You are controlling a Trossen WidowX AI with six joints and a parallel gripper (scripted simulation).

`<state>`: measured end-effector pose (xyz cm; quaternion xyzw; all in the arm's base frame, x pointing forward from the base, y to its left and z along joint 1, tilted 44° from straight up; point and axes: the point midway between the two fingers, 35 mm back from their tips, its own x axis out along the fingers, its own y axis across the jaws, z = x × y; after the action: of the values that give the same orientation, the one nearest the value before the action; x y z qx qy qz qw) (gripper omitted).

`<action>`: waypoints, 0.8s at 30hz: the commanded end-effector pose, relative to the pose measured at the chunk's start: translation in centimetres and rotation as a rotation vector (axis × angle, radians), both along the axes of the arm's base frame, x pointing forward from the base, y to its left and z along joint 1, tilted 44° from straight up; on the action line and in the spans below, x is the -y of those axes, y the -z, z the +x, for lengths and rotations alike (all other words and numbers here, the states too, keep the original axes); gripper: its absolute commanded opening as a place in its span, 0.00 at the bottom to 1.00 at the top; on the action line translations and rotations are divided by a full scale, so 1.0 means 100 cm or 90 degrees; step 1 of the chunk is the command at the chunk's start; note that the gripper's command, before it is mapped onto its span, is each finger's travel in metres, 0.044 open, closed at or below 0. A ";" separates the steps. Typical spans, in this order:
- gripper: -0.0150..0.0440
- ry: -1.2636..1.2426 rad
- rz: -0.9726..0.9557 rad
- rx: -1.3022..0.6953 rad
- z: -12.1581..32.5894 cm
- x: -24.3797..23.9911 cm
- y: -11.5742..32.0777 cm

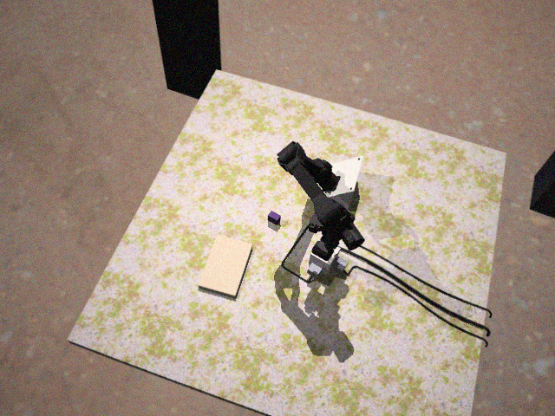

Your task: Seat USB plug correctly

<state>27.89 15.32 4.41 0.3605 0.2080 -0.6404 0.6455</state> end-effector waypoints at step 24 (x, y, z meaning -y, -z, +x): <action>0.25 -0.116 -0.014 -0.107 -0.001 -0.005 -0.005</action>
<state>27.84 15.82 4.93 0.3067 0.2597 -0.6204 0.6735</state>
